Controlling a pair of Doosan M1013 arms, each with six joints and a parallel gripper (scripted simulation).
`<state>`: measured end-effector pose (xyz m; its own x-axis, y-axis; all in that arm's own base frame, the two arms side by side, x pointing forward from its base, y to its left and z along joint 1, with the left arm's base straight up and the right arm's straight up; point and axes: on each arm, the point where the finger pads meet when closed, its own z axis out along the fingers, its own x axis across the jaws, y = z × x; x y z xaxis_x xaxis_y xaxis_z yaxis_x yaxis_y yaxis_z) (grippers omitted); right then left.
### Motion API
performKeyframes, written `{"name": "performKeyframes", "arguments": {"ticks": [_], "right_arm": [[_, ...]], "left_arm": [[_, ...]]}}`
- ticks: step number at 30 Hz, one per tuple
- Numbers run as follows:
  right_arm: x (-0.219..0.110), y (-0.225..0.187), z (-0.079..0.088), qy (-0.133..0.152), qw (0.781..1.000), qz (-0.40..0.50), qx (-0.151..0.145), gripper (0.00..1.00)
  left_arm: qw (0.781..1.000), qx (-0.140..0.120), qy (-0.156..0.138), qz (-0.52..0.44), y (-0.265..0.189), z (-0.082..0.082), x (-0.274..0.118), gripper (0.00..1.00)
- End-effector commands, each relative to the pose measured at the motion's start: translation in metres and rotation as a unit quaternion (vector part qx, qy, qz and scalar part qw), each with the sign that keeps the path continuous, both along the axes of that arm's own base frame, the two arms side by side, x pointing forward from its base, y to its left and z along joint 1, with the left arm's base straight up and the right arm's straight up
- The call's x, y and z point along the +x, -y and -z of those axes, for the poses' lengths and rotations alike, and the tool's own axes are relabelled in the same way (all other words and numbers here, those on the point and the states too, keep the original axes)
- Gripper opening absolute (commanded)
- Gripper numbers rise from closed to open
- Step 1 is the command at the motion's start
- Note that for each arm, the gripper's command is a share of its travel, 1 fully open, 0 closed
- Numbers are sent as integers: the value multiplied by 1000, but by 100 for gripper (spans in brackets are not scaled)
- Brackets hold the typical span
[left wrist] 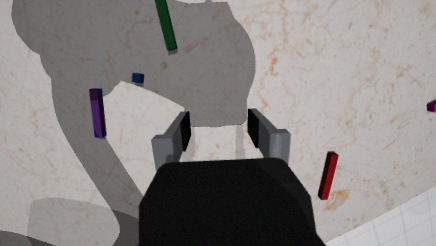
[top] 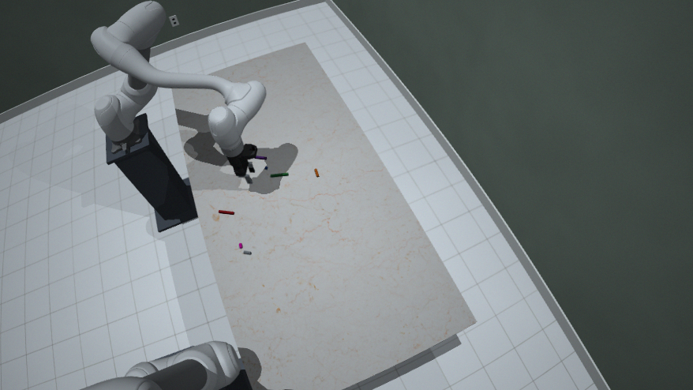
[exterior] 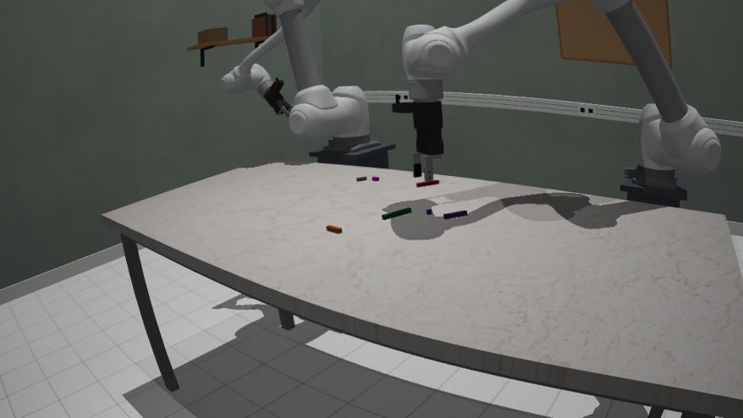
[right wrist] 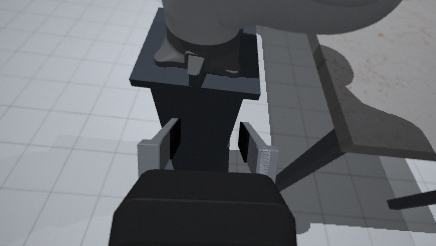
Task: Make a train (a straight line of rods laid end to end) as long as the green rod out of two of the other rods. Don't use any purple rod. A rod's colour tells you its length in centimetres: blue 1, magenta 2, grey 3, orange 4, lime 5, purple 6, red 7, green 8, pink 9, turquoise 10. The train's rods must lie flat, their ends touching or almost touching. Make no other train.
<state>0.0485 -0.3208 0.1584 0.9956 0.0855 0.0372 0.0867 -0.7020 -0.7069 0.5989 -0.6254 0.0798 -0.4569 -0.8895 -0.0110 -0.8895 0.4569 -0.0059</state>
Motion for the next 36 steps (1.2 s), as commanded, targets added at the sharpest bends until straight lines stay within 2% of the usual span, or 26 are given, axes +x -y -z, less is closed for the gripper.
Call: {"name": "performKeyframes", "arguments": {"ticks": [1,4,8,36], "right_arm": [[0,0,0,0,1000,0,-1,100],[0,0,0,0,1000,0,-1,100],[0,0,0,0,1000,0,-1,100],[0,0,0,0,1000,0,-1,100]], "left_arm": [[998,-4,-5,55,-8,-1,11,100],[993,-3,-5,118,-20,-1,23,100],[989,-3,-5,150,-27,-1,30,100],[988,-3,-5,152,-27,-1,30,100]]}}
